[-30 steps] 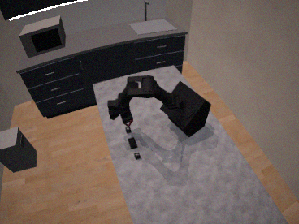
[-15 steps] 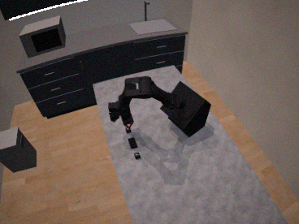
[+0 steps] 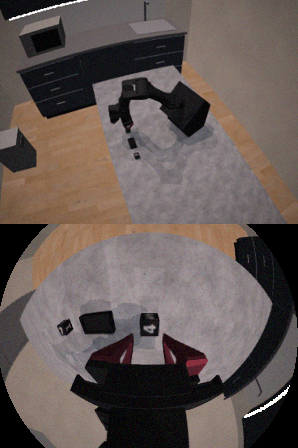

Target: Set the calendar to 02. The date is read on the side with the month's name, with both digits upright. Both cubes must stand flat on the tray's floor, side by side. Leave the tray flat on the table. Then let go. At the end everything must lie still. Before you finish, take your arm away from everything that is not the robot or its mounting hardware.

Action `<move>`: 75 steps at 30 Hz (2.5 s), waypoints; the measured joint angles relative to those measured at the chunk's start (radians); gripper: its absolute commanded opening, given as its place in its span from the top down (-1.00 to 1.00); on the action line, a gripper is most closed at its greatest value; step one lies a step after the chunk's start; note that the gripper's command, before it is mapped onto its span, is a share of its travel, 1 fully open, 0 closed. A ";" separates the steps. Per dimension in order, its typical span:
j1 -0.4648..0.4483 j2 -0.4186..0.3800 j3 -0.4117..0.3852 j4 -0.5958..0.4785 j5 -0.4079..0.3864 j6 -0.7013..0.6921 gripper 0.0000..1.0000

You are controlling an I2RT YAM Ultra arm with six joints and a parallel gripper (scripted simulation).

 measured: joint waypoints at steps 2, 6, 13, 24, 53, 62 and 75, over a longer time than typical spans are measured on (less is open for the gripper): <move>0.003 0.008 0.000 0.008 0.002 0.003 0.07; 0.008 0.021 0.000 0.023 0.006 0.009 0.07; 0.011 0.029 0.000 0.040 0.009 0.015 0.07; 0.012 0.031 0.000 0.048 0.010 0.017 0.07; 0.012 0.031 0.000 0.048 0.010 0.017 0.07; 0.012 0.032 0.000 0.049 0.010 0.017 0.07; 0.012 0.034 0.004 0.050 0.010 0.017 0.07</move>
